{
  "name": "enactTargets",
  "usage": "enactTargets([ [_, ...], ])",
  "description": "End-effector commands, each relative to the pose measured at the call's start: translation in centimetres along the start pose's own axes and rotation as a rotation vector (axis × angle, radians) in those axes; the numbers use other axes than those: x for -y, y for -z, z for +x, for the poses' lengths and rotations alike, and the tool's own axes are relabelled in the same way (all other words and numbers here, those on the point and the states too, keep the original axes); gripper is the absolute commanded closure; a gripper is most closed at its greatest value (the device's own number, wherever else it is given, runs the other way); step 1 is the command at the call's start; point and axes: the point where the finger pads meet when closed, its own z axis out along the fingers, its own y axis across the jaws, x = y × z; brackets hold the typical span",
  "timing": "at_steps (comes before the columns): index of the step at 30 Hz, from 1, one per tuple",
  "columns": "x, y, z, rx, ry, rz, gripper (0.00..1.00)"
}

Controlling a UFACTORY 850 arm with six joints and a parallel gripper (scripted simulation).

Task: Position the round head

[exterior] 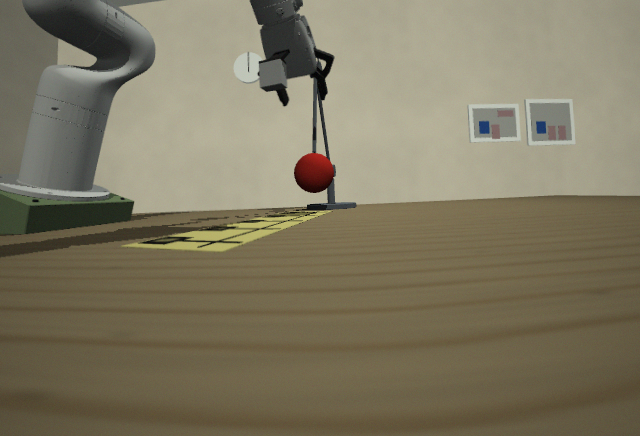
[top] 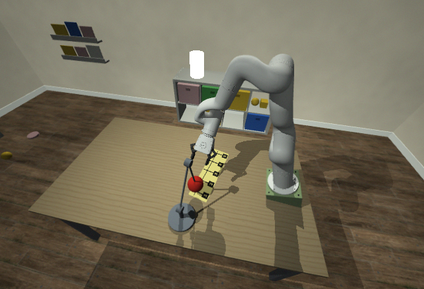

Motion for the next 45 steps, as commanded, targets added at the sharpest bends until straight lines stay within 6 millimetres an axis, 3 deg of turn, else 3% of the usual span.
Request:
enactTargets([
  [1,0.05,1.94,-0.06,0.001,0.001,0.001,0.0],
  [45,0.06,1.17,-0.05,0.0,0.001,0.001,0.0],
])
